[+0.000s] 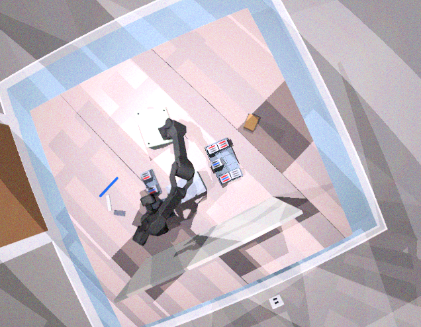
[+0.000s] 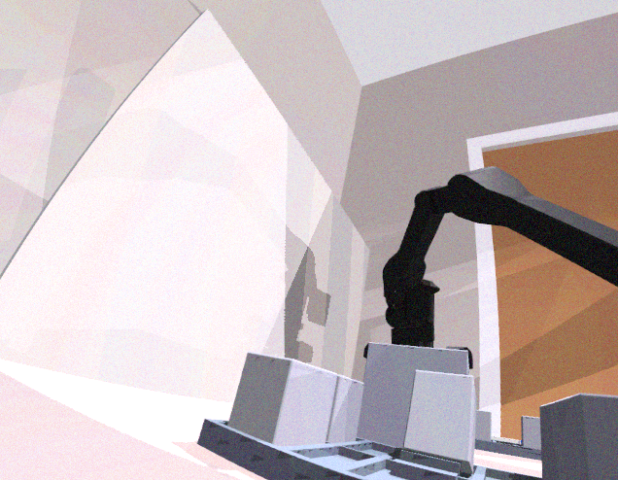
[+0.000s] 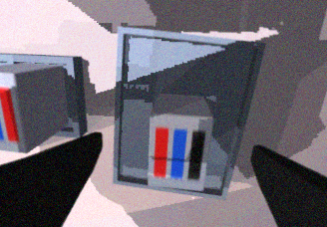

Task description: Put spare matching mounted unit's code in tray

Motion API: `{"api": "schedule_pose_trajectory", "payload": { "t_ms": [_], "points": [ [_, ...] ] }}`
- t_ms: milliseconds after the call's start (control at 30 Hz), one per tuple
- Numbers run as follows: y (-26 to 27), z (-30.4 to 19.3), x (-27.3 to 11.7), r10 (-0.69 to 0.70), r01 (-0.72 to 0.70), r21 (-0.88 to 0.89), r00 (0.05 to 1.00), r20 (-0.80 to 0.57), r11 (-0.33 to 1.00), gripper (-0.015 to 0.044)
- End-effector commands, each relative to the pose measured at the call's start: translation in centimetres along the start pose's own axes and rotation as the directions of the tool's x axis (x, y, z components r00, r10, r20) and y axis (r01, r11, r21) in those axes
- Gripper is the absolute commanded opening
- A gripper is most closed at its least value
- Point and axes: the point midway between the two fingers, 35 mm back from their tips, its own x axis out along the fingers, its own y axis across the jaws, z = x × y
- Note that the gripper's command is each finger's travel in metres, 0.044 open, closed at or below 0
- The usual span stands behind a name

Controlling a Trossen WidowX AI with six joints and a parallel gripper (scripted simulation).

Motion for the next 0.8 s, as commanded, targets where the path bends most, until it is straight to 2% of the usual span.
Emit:
{"api": "schedule_pose_trajectory", "payload": {
  "t_ms": [0,67,133,767],
  "points": [
    [-0.1,-0.3,-5.2,-0.025,0.025,-0.004,0.999,-0.02,1.0,0.044],
    [0.3,-0.1,-7.7,-0.024,0.024,-0.002,1.0,-0.019,1.0,0.044],
    [0.4,0.0,-8.6,-0.024,0.024,-0.002,1.0,-0.018,1.0,0.044],
    [0.4,-0.2,-8.4,-0.043,0.043,0.003,0.999,-0.026,0.999,0.044]
  ]
}}
